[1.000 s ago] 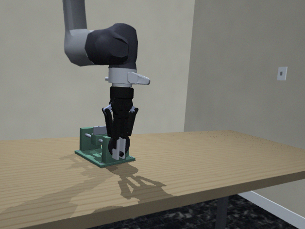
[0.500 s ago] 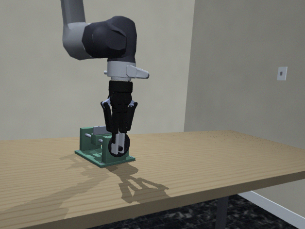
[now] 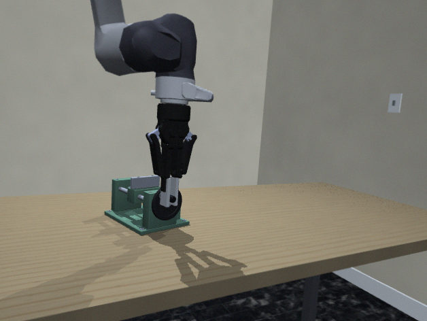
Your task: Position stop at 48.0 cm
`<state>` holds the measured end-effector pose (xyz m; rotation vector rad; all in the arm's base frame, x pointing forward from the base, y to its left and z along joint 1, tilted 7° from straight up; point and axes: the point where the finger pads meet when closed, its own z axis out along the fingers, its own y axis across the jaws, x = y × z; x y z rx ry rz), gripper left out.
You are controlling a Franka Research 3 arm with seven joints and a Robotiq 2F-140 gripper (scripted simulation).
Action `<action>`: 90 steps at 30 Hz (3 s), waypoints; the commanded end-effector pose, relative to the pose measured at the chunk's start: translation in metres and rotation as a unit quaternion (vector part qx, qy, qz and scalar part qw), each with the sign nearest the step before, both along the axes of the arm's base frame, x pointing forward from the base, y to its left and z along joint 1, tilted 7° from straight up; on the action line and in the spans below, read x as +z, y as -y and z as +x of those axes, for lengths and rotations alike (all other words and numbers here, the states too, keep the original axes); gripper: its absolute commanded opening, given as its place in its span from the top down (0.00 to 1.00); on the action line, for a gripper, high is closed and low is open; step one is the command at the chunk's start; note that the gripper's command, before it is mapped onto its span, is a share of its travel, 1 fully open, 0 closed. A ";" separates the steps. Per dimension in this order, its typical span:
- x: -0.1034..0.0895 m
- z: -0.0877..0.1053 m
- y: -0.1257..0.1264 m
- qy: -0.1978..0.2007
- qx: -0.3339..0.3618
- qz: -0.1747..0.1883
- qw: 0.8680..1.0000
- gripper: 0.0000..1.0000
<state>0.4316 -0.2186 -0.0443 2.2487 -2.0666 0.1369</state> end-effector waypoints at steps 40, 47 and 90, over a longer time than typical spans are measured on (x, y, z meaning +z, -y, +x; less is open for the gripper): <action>-0.005 0.045 -0.003 0.003 0.006 0.000 1.000 0.96; -0.007 0.046 -0.003 0.003 0.006 0.000 1.000 0.96; -0.018 0.050 -0.002 0.003 0.006 0.000 1.000 0.96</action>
